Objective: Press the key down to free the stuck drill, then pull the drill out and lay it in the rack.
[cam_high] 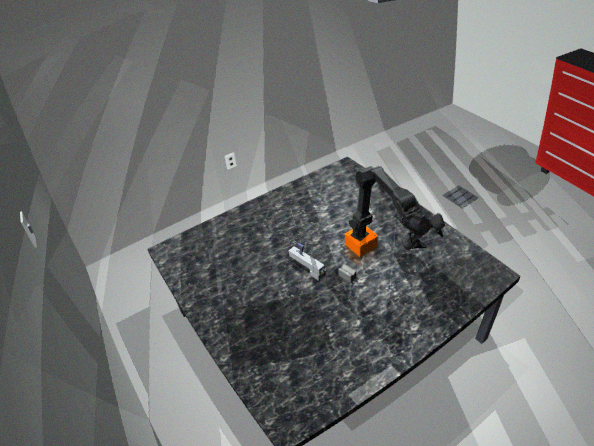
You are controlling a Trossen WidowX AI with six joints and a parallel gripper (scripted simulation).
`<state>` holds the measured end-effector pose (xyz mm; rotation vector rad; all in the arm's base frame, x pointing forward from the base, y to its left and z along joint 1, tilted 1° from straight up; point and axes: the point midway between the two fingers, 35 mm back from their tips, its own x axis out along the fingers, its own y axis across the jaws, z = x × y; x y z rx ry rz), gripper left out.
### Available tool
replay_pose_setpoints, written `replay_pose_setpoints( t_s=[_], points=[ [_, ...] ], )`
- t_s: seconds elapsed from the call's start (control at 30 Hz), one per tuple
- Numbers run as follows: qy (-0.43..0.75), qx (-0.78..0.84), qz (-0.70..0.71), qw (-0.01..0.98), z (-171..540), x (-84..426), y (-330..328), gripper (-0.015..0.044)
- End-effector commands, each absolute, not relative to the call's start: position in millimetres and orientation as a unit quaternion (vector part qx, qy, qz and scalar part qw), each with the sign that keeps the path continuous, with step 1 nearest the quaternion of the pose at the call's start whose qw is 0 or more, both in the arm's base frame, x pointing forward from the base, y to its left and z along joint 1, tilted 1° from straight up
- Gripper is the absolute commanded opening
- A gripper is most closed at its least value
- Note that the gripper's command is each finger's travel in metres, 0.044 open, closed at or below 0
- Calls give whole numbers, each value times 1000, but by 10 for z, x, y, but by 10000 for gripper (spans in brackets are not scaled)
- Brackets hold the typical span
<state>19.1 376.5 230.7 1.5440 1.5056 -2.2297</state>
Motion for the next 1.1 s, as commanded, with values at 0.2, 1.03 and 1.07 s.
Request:
replay_pose_setpoints(
  t_s=[0.2, 1.03, 1.07],
  points=[
    [485, 498, -719, 20, 2307, 191, 3765, 216],
    [-377, 441, -566, -586, 1554, 2967, 1397, 0],
    [-410, 420, -537, -606, 1523, 3015, 1227, 0]
  ],
)
